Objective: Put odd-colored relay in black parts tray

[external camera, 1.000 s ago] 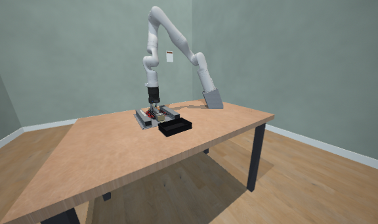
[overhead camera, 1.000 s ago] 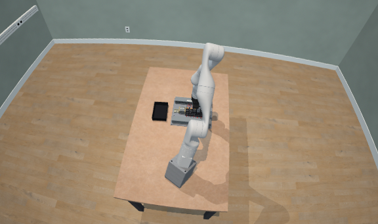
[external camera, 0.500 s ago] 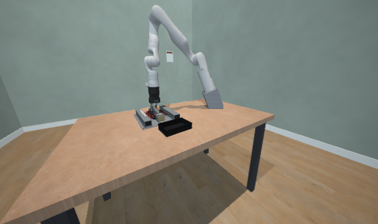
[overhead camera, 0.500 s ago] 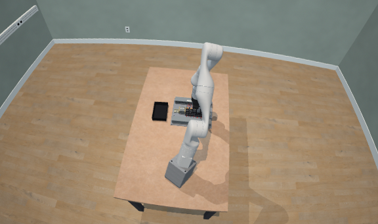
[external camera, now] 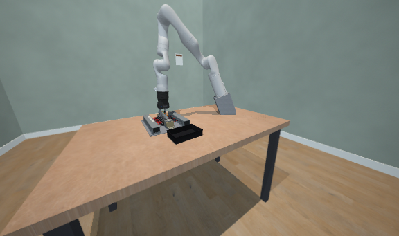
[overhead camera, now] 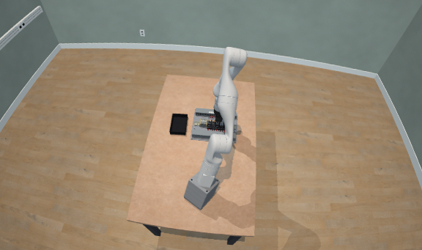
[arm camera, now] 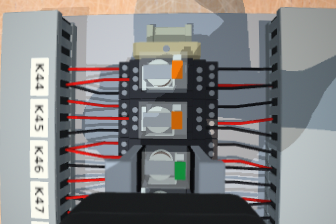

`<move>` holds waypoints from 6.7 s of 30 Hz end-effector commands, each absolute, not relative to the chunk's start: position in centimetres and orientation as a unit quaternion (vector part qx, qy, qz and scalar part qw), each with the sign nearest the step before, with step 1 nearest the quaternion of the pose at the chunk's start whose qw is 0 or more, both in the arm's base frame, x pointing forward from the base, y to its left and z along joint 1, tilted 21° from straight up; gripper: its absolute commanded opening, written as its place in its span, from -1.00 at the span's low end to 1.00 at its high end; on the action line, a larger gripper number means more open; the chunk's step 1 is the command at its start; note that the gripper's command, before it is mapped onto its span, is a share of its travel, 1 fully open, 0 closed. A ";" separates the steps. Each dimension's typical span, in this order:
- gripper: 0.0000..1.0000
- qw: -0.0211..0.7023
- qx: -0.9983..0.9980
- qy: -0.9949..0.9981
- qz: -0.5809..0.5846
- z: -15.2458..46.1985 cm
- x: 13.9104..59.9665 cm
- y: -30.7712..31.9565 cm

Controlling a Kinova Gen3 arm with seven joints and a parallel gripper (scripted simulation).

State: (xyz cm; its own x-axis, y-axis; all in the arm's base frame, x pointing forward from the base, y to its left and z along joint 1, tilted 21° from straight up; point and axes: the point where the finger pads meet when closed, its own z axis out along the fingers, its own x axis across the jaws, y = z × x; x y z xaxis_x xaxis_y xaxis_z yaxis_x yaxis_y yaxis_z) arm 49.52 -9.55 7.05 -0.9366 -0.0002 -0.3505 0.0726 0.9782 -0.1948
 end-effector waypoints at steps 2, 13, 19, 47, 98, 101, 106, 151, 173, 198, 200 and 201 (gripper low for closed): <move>-1.00 0.185 0.017 0.977 -0.104 7.3 49.6 -9.5; -1.00 0.192 0.016 0.976 -0.104 7.3 49.5 -9.5; -1.00 0.198 0.015 0.974 -0.104 7.3 49.5 -9.5; -1.00 0.185 0.016 0.977 -0.103 7.1 49.6 -9.6; -1.00 0.144 0.021 0.984 -0.102 7.2 49.8 -9.6; -1.00 0.143 0.021 0.984 -0.102 7.2 49.8 -9.6; -1.00 0.140 0.022 0.985 -0.103 7.2 49.9 -9.6; -1.00 0.104 0.025 0.989 -0.102 7.3 50.1 -9.5; -1.00 0.101 0.026 0.989 -0.102 7.3 50.1 -9.5; -1.00 0.123 0.023 0.987 -0.102 7.5 49.9 -9.5; -1.00 0.123 0.023 0.987 -0.102 7.5 49.9 -9.5; -1.00 0.124 0.023 0.987 -0.102 7.5 49.9 -9.5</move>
State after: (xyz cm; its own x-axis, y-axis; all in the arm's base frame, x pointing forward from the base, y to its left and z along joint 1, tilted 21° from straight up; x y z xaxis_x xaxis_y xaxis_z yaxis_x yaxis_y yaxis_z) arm 49.74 -9.40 7.18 -0.9707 0.0236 -0.2390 0.0712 0.9787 -0.1925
